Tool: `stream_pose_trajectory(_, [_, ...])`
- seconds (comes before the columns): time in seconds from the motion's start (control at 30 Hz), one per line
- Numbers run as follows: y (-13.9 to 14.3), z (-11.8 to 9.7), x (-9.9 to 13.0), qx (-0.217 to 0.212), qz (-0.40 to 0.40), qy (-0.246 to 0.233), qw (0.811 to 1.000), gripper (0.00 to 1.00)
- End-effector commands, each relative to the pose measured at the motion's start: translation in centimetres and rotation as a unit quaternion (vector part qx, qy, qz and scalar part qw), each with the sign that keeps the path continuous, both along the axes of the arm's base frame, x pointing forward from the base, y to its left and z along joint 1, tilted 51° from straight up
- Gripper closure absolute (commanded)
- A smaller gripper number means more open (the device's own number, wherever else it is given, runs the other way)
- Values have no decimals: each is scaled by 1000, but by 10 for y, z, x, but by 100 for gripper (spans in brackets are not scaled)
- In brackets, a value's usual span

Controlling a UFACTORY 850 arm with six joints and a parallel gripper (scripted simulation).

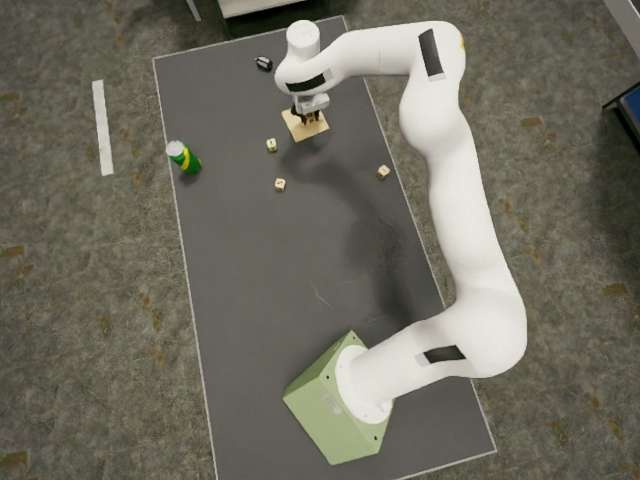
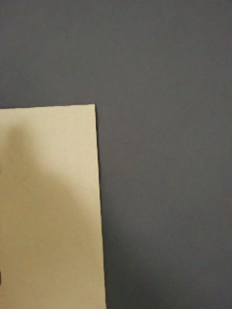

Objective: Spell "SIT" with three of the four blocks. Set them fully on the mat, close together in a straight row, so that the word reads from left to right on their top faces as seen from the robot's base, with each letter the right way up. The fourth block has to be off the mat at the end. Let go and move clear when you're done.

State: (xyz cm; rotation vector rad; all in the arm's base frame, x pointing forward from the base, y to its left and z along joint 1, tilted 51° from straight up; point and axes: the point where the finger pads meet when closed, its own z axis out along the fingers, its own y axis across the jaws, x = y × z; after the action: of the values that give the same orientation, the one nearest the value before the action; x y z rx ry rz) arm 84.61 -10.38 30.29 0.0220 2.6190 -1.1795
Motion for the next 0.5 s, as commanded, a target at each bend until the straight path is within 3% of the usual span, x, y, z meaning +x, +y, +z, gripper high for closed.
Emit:
stream_pose_trajectory(0.0, [1, 1, 0, 0, 0, -1, 1000, 52])
stream_pose_trajectory(0.13, [1, 1, 0, 0, 0, -1, 1000, 52])
stream_pose_trajectory(0.17, [1, 1, 0, 0, 0, -1, 1000, 72])
stream_pose_trajectory(0.47, [1, 1, 0, 0, 0, -1, 1000, 72])
